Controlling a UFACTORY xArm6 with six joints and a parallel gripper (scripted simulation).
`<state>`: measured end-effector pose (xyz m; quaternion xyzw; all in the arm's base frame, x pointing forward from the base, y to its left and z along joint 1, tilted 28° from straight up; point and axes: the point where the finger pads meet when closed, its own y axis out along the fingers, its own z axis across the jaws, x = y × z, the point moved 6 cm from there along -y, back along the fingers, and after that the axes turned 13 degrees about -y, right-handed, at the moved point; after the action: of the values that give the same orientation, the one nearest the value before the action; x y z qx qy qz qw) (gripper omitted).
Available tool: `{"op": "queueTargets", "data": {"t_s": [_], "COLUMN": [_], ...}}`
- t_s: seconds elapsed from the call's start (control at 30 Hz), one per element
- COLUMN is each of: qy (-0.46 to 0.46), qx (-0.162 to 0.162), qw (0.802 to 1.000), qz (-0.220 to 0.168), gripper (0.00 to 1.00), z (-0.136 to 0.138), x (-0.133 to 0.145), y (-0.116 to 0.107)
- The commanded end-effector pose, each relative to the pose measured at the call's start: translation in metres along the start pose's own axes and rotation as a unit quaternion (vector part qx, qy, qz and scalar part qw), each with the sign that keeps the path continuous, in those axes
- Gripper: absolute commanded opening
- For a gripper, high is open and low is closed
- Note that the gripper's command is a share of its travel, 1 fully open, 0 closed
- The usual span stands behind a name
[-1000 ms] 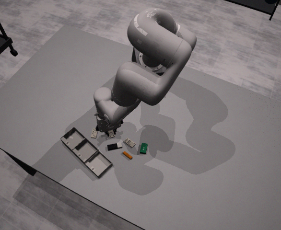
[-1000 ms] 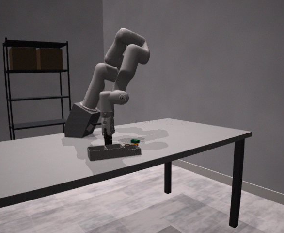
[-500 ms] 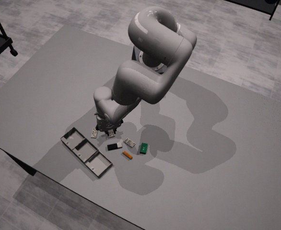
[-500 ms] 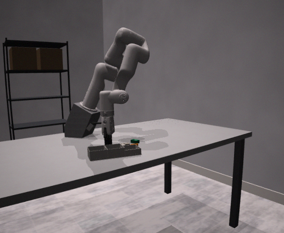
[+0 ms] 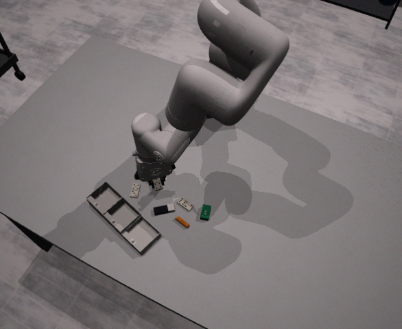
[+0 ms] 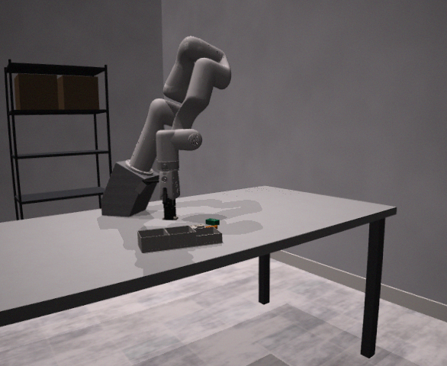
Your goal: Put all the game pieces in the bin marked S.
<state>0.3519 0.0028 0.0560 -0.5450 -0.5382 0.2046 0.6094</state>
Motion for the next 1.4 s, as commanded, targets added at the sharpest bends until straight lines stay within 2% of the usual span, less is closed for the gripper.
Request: {"op": "queueTargets", "data": {"t_s": [0.0,0.57,0.77,0.97,1.03,1.3,1.37], "qy": [0.0,0.0,0.0,0.0,0.0,0.0,0.0], "qx": [0.002,0.002,0.002,0.002,0.002,0.002,0.002], "qw": [1.0,1.0,1.0,1.0,1.0,1.0,1.0], "qz": [0.0,0.0,0.0,0.0,0.0,0.0,0.0], "gripper": [0.0,0.0,0.0,0.0,0.0,0.0,0.0], "z": [-0.001,-0.001,-0.001,-0.035,-0.035,-0.082,-0.084], "x": [0.001,0.001,0.001,-0.01,-0.01,-0.023,-0.024], "y": [-0.014,-0.014,-0.021,-0.02,-0.02,-0.02,-0.02]}}
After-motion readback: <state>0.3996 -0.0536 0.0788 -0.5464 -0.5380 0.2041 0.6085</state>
